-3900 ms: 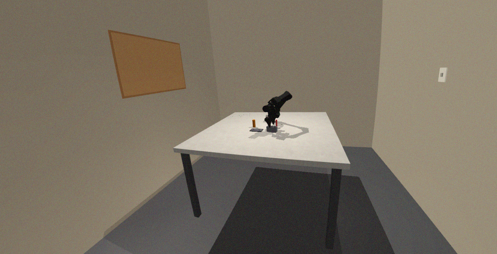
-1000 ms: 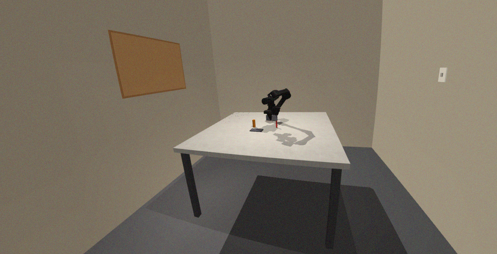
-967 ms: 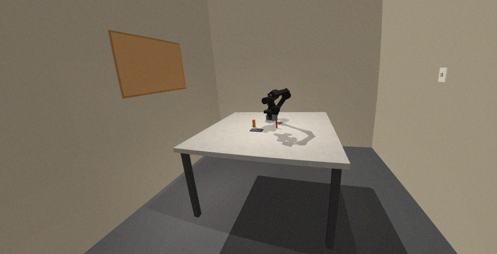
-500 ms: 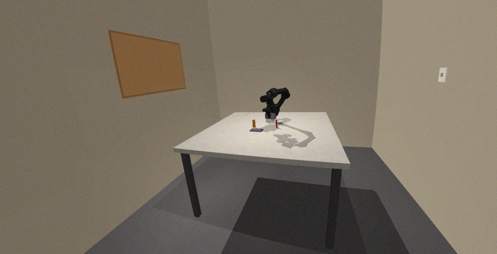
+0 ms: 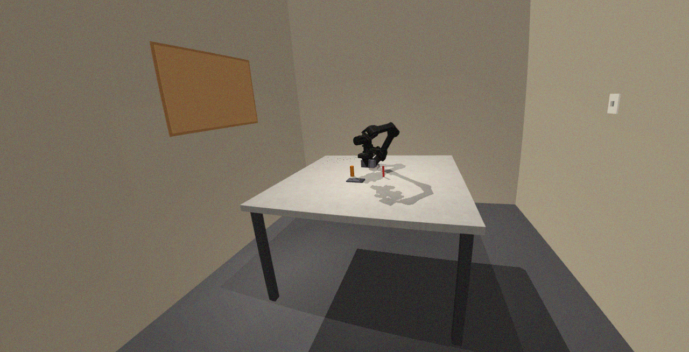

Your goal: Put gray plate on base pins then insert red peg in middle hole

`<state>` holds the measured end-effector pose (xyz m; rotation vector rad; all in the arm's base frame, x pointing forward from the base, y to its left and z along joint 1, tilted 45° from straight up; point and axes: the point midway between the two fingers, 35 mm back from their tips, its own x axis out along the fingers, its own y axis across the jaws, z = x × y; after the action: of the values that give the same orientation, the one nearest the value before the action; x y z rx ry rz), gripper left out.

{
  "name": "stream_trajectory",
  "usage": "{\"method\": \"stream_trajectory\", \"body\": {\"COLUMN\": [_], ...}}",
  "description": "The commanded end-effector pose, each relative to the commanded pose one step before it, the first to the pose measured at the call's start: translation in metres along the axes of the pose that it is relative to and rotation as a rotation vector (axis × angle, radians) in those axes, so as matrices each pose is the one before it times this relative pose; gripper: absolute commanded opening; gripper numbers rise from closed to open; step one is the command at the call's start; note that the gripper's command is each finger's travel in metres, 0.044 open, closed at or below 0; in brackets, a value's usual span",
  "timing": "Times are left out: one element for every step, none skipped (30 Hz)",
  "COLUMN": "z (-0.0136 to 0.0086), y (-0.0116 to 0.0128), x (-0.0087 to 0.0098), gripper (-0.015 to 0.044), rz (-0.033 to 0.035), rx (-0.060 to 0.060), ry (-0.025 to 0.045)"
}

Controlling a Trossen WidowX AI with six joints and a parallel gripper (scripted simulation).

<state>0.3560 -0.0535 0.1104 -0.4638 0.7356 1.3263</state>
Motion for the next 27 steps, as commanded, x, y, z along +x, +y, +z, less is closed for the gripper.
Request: {"method": "stream_trajectory", "body": {"z": [-0.0154,-0.00288,-0.00288,-0.00288,-0.00288,-0.00289,-0.0029,-0.00289,-0.00289,-0.00288,-0.00288,-0.00287,-0.00287,-0.00286,-0.00285,-0.00284,-0.00284,-0.00283,-0.00282,-0.00281,-0.0028,-0.00279,-0.00277,-0.00276,-0.00275,-0.00273,-0.00272], "y": [-0.00237,-0.00042,-0.00039,-0.00035,-0.00031,-0.00027,-0.00023,-0.00019,-0.00015,-0.00011,-0.00007,-0.00004,0.0,0.00004,0.00008,0.00013,0.00017,0.0002,0.00024,0.00028,0.00032,0.00036,0.0004,0.00043,0.00047,0.00052,0.00056], "x": [0.00635,0.00135,0.00135,0.00136,0.00137,0.00142,0.00143,0.00144,0.00144,0.00145,0.00146,0.00146,0.00147,0.00148,0.00148,0.00149,0.0015,0.0015,0.00151,0.00152,0.00152,0.00153,0.00154,0.00154,0.00155,0.00155,0.00156], "gripper": [0.0,0.0,0.0,0.0,0.0,0.0,0.0,0.0,0.0,0.0,0.0,0.0,0.0,0.0,0.0,0.0,0.0,0.0,0.0,0.0,0.0,0.0,0.0,0.0,0.0,0.0,0.0], "rz": [0.00438,0.00057,0.00057,0.00058,0.00059,0.00073,0.00074,0.00074,0.00075,0.00075,0.00076,0.00076,0.00077,0.00077,0.00078,0.00078,0.00079,0.00079,0.0008,0.0008,0.0008,0.00081,0.00081,0.00081,0.00082,0.00082,0.00082], "rx": [-0.0162,-0.0039,-0.0039,-0.0039,-0.0039,-0.0044,-0.0044,-0.0044,-0.0044,-0.0044,-0.0044,-0.0044,-0.0044,-0.0044,-0.0044,-0.0044,-0.0044,-0.0044,-0.0044,-0.0044,-0.0044,-0.0044,-0.0044,-0.0044,-0.0044,-0.0044,-0.0045], "ry": [0.00332,0.00042,0.00041,0.0004,0.00038,0.00024,0.00023,0.00022,0.0002,0.00019,0.00017,0.00015,0.00014,0.00012,0.00011,0.00009,0.00008,0.00006,0.00005,0.00003,0.00001,0.0,-0.00002,-0.00004,-0.00005,-0.00007,-0.00008]}}
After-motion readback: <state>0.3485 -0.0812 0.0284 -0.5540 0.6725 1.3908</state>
